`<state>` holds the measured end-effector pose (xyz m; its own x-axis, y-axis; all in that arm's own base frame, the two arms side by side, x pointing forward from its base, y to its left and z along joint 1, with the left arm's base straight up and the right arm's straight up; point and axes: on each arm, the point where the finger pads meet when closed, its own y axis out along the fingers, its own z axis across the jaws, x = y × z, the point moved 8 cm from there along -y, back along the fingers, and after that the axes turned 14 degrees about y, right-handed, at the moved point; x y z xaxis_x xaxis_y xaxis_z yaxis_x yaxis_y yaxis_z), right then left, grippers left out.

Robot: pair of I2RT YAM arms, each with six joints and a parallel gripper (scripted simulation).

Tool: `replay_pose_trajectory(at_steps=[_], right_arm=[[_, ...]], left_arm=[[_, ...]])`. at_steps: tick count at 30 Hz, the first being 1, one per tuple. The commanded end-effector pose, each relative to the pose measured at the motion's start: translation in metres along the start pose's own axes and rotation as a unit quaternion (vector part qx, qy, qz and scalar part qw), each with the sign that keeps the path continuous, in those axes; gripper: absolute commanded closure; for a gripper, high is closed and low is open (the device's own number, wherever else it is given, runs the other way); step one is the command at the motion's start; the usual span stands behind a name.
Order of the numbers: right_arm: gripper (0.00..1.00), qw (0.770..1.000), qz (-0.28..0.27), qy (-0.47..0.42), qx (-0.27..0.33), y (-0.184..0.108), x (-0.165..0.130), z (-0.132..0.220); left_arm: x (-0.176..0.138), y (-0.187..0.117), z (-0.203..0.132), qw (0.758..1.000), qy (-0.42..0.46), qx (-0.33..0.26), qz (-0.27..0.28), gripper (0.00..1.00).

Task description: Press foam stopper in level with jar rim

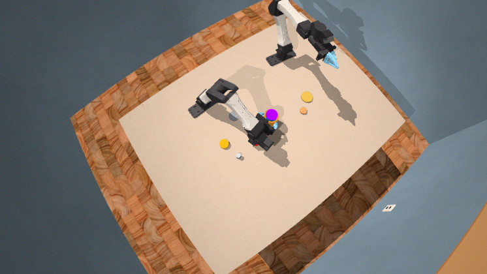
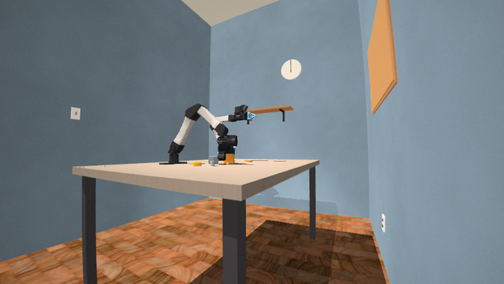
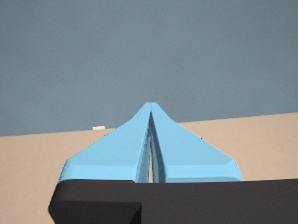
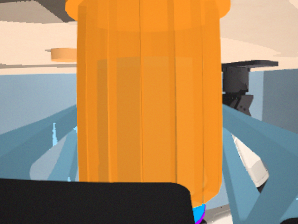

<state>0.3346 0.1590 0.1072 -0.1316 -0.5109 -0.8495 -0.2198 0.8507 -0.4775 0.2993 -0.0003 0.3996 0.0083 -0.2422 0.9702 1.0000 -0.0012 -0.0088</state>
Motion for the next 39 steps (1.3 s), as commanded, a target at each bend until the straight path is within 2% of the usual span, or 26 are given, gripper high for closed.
replay_pose_trajectory(at_steps=[1, 6, 15, 19, 24, 33, 35, 39], right_arm=[[0.36, 1.0, -0.004, -0.026, 0.008, -0.001, -0.004, 0.002], [0.36, 0.999, -0.003, -0.042, 0.013, -0.004, -0.013, 0.0], [0.36, 0.999, 0.0, -0.042, 0.015, -0.005, -0.012, 0.004], [0.36, 0.999, 0.001, -0.043, 0.017, -0.006, -0.013, 0.004], [0.36, 0.999, 0.002, -0.044, 0.017, -0.006, -0.013, 0.004], [0.36, 0.999, 0.002, -0.044, 0.017, -0.006, -0.013, 0.004], [0.36, 0.999, 0.002, -0.044, 0.017, -0.006, -0.013, 0.004], [0.36, 0.999, 0.002, -0.044, 0.017, -0.006, -0.013, 0.004]], left_arm=[[0.001, 0.006, 0.003, 1.0, 0.0, 0.003, 0.008, 1.0], [0.001, 0.0, 0.003, 1.0, 0.0, 0.004, 0.003, 1.0], [0.014, -0.008, 0.006, 1.0, 0.0, 0.008, -0.017, 1.0], [0.005, -0.002, 0.002, 1.0, 0.0, 0.002, -0.003, 1.0], [-0.001, 0.016, -0.017, 0.996, 0.068, -0.041, 0.045, 1.0], [-0.009, 0.046, -0.061, 0.958, 0.22, -0.142, 0.119, 1.0], [-0.009, 0.046, -0.061, 0.958, 0.22, -0.142, 0.119, 1.0], [-0.013, 0.056, -0.083, 0.931, 0.279, -0.19, 0.138, 1.0]])
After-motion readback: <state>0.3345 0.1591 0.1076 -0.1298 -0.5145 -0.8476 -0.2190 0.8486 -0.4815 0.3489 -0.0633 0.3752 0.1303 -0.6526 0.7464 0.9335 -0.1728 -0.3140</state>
